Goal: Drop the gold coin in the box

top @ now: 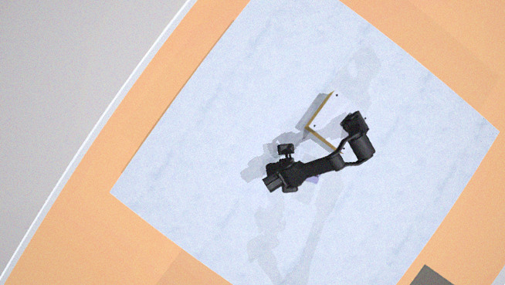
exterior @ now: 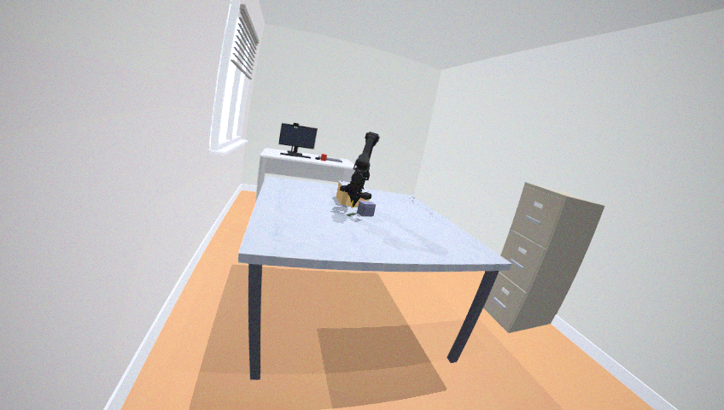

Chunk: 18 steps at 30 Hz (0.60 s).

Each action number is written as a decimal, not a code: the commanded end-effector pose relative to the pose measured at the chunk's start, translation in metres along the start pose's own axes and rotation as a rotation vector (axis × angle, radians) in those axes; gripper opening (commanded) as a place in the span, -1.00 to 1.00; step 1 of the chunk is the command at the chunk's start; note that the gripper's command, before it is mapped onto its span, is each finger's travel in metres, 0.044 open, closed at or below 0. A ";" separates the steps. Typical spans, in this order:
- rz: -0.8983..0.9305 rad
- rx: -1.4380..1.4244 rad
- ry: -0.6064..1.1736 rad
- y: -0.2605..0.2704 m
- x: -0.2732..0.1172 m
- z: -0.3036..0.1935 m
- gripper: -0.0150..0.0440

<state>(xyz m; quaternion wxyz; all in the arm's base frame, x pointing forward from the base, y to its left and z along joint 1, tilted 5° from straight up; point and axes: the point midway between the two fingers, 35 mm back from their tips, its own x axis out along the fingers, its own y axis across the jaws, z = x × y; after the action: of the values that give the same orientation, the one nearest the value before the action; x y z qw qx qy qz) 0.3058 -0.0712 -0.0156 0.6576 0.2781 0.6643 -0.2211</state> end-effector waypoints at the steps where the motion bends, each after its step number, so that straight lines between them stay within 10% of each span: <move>1: 0.008 -0.008 -0.015 0.001 -0.016 0.004 -0.49; 18: 0.012 -0.017 -0.016 -0.001 -0.053 0.001 -0.49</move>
<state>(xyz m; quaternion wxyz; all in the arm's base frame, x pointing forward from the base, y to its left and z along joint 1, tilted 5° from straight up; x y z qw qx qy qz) 0.3023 -0.0759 0.0292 0.6614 0.2747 0.6632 -0.2173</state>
